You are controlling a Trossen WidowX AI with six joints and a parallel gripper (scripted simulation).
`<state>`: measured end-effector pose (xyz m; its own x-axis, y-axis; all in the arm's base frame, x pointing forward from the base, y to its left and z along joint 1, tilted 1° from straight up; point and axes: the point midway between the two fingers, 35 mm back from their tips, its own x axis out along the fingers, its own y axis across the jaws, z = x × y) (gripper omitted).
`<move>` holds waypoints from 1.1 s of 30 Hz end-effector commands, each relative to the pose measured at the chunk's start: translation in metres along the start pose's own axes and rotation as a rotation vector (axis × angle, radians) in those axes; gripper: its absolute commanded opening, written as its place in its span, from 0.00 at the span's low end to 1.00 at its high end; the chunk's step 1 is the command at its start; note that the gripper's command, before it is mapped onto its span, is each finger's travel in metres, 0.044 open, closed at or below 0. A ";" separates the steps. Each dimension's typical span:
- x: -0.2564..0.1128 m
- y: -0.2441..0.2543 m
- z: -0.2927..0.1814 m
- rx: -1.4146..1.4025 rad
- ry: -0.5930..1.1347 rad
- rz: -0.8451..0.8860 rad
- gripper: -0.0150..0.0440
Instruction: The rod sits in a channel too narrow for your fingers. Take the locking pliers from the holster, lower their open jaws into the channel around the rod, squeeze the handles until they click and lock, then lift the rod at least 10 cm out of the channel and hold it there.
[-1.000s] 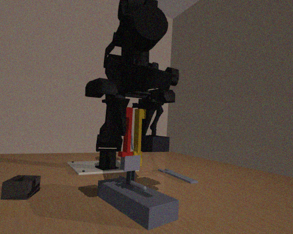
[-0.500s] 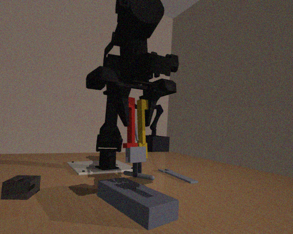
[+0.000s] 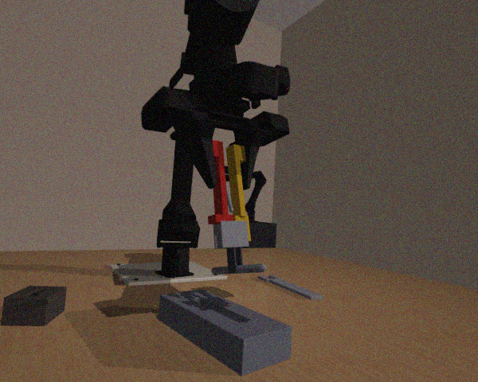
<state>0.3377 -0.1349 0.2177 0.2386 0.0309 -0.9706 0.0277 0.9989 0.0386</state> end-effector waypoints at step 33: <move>-0.044 0.001 0.021 -0.024 -0.216 -0.005 0.44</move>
<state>0.3460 -0.1360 0.2611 0.4256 0.0209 -0.9047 0.0132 0.9995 0.0293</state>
